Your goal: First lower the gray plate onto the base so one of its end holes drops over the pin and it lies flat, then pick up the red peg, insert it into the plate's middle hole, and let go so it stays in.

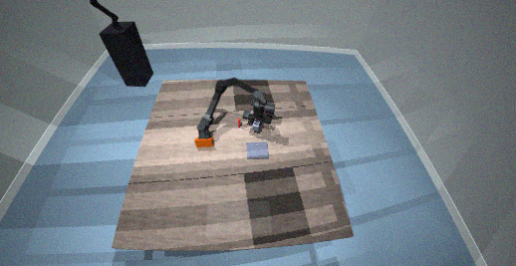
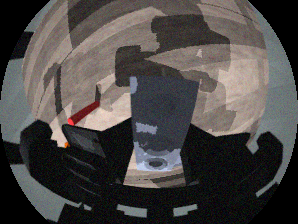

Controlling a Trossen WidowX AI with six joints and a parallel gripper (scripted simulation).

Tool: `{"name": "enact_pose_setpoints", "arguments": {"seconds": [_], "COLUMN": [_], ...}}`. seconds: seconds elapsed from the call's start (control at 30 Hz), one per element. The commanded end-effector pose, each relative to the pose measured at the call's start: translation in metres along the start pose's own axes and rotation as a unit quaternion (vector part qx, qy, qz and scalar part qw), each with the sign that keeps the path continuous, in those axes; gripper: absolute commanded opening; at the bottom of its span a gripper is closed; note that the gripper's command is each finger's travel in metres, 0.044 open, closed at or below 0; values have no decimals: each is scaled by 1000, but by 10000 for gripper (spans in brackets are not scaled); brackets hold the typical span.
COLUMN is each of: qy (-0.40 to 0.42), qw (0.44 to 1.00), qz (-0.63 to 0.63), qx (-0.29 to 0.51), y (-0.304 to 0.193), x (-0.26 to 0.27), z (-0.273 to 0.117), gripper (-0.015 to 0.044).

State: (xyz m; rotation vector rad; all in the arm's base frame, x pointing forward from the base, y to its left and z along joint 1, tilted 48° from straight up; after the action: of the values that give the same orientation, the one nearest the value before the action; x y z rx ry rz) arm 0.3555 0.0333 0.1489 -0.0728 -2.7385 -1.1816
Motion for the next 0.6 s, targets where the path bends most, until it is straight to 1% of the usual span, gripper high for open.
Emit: {"name": "enact_pose_setpoints", "arguments": {"seconds": [0.0, 0.57], "qy": [-7, -21], "qw": [1000, 1000], "qz": [1, 22], "qx": [3, 1], "y": [0, 2], "x": [-2, 3], "z": [-14, -69], "gripper": [0, 0]}}
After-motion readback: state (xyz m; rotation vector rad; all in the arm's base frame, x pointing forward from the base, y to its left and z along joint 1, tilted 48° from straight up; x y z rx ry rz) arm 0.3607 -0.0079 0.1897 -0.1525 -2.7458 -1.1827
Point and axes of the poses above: the point midway between the two fingers, 35 mm back from their tips, its own z axis out along the fingers, its own x axis across the jaws, y = z × x, the point moved 8 cm from there along -z, back along the fingers, and after that the axes turned 5 degrees about -z, right-handed, at the moved point
